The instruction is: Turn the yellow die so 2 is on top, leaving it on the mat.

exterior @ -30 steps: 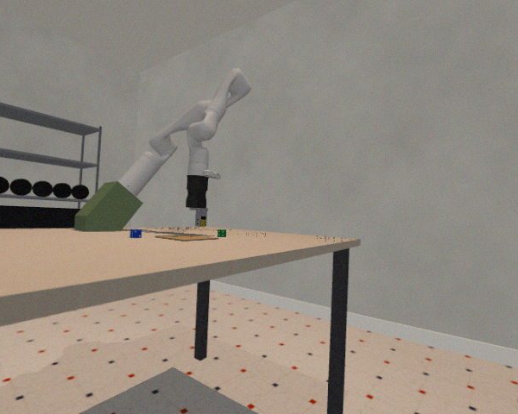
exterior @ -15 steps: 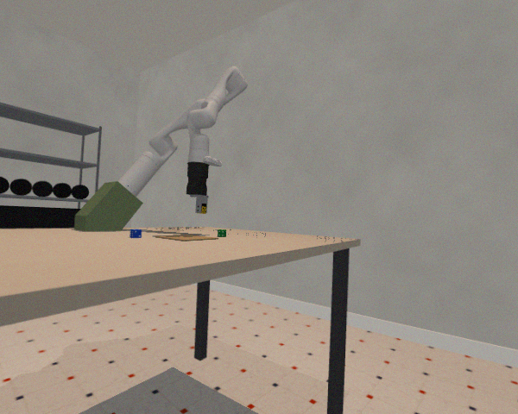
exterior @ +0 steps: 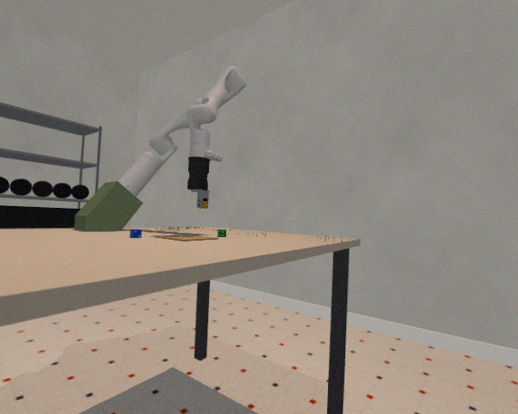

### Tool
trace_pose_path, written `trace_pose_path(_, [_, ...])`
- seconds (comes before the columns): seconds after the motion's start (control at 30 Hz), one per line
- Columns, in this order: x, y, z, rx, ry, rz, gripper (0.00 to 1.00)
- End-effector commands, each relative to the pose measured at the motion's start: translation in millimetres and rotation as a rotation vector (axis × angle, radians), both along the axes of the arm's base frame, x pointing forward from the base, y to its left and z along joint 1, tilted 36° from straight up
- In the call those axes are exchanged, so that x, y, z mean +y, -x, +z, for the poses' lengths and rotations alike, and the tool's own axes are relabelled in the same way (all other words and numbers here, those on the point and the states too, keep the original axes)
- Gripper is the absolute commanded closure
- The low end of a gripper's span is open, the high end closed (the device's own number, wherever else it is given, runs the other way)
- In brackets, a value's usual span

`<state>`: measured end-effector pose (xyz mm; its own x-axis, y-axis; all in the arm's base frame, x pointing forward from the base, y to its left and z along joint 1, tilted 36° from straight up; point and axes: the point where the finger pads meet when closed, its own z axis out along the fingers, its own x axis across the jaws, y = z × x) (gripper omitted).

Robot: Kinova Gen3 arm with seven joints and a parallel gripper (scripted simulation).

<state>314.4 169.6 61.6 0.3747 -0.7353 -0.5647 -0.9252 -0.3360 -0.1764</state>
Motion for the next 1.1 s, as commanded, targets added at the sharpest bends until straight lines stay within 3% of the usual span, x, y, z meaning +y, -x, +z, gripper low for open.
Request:
trace_pose_path(0.0, [-0.4,-1.0,1.0,-0.003,0.0,-0.001,0.51])
trace_pose_path(0.63, [-0.7,-1.7,0.6,0.003,0.0,-0.01,0.51])
trace_pose_path(1.07, [-3.2,-7.3,-2.1,0.056,0.003,-0.085,0.51])
